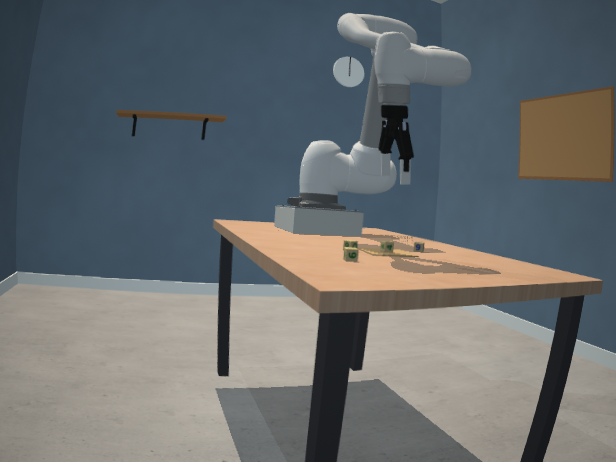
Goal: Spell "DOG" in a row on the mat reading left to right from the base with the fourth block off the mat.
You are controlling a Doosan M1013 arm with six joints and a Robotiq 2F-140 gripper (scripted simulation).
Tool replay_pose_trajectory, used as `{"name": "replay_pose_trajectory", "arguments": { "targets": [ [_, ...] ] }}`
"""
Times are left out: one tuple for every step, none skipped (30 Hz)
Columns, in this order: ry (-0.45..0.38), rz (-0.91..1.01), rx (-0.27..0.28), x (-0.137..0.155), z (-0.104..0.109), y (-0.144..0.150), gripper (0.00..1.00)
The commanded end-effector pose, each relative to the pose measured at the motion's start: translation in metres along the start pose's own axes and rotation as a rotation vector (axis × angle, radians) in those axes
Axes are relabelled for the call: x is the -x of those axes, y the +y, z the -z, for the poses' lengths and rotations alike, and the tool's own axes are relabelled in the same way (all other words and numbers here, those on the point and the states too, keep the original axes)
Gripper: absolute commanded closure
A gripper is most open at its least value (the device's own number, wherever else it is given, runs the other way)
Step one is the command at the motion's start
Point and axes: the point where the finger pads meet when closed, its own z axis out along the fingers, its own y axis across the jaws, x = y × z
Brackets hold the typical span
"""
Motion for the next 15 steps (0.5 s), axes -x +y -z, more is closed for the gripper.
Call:
{"name": "replay_pose_trajectory", "arguments": {
  "targets": [
    [0.019, 0.137, -0.015, 0.002, -0.019, 0.0, 0.0],
    [0.021, 0.158, -0.018, 0.002, -0.022, 0.0, 0.0],
    [0.024, 0.183, -0.02, 0.002, -0.026, 0.0, 0.0],
    [0.027, 0.211, -0.023, 0.003, -0.03, 0.0, 0.0],
    [0.031, 0.24, -0.026, 0.003, -0.034, 0.0, 0.0],
    [0.034, 0.268, -0.029, 0.003, -0.038, 0.0, 0.0],
    [0.038, 0.296, -0.032, 0.004, -0.042, 0.0, 0.0],
    [0.041, 0.325, -0.034, 0.004, -0.046, -0.001, 0.0],
    [0.045, 0.352, -0.037, 0.005, -0.05, -0.001, 0.0],
    [0.049, 0.381, -0.039, 0.005, -0.054, -0.001, 0.0],
    [0.053, 0.409, -0.041, 0.005, -0.059, -0.001, 0.0],
    [0.057, 0.437, -0.044, 0.006, -0.063, -0.002, 0.0],
    [0.061, 0.465, -0.046, 0.006, -0.067, -0.002, 0.0],
    [0.065, 0.493, -0.048, 0.006, -0.071, -0.002, 0.0],
    [0.065, 0.493, -0.048, 0.006, -0.071, -0.002, 0.0]
  ]
}}
